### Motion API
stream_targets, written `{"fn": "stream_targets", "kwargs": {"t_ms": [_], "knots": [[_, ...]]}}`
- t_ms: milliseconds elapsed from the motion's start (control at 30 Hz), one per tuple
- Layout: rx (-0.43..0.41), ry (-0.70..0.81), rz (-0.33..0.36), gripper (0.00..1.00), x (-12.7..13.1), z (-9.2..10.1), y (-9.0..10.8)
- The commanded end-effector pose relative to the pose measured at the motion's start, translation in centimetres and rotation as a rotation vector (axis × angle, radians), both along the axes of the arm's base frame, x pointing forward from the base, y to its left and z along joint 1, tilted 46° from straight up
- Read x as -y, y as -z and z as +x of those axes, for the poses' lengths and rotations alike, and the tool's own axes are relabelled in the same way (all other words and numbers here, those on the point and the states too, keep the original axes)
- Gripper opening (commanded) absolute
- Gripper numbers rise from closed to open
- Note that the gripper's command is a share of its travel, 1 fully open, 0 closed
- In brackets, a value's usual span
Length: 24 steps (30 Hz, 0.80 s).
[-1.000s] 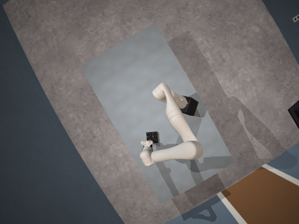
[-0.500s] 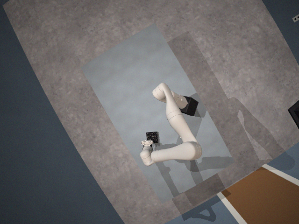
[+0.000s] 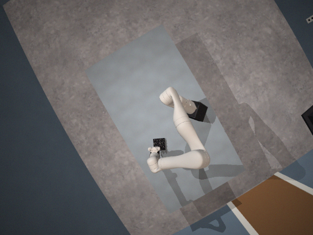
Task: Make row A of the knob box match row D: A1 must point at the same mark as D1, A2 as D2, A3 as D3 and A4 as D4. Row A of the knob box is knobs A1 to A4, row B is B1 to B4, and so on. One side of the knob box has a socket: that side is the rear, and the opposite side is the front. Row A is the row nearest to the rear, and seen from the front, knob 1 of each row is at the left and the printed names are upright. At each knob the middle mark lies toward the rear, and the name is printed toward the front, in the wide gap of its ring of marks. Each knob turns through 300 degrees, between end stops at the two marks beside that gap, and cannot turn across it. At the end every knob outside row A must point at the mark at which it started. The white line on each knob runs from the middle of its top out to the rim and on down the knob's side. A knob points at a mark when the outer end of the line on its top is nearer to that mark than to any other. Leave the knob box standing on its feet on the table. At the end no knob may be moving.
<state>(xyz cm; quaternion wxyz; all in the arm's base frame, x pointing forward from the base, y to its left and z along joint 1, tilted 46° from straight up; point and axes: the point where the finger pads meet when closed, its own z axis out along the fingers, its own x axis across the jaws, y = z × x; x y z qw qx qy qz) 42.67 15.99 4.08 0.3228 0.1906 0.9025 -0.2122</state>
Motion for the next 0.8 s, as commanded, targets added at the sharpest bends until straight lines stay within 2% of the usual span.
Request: {"fn": "stream_targets", "kwargs": {"t_ms": [0, 767], "knots": [[0.0, 0.003, -0.001, 0.46, 0.23, 0.12, 0.1], [0.0, 0.003, -0.001, 0.46, 0.72, 0.64, 0.83]]}}
